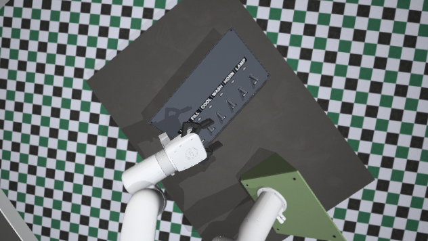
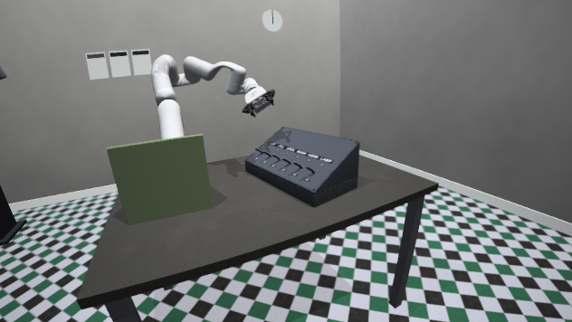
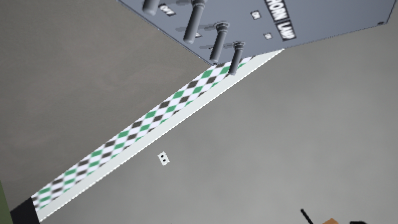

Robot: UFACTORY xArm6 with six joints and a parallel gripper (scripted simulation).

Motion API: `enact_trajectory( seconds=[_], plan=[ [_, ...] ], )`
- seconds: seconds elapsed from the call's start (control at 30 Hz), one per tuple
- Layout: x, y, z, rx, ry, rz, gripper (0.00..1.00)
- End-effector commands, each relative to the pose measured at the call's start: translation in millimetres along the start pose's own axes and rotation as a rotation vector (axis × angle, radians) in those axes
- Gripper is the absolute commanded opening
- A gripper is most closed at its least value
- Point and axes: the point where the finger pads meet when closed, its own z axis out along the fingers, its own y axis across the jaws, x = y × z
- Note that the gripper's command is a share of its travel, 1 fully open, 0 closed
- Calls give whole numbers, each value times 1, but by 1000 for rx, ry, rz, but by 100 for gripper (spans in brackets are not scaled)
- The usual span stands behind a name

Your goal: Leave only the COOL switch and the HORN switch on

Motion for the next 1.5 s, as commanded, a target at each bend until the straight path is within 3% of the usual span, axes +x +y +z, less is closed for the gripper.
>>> enact_trajectory(
  seconds=[0.0,0.1,0.13,0.17,0.23,0.27,0.37,0.43,0.5,0.53,0.6,0.63,0.67,0.7,0.73,0.77,0.87,0.93,1.0,1.07,1.13,1.23,1.4,1.47],
  plan=[
    [18,-2,-32,29,54,204,100],
    [43,-12,-70,88,136,410,100],
    [43,-12,-70,88,136,410,100],
    [55,-19,-89,127,176,507,100],
    [55,-19,-89,127,176,507,100],
    [67,-27,-110,173,215,600,100],
    [67,-27,-110,173,215,600,100],
    [91,-47,-154,281,284,767,100],
    [91,-47,-154,281,284,767,100],
    [97,-57,-164,344,305,810,100],
    [89,-73,-140,474,331,764,100],
    [89,-73,-140,474,331,764,100],
    [86,-80,-129,535,354,745,100],
    [86,-80,-129,535,354,745,100],
    [83,-87,-120,591,384,730,100],
    [83,-87,-120,591,384,730,100],
    [79,-99,-106,691,458,709,100],
    [79,-99,-106,691,458,709,100],
    [76,-108,-94,770,546,700,100],
    [76,-108,-94,770,546,700,100],
    [74,-114,-86,828,642,702,100],
    [73,-116,-82,849,691,706,100],
    [69,-119,-70,890,878,740,100],
    [69,-119,-70,890,878,740,100]
  ],
)
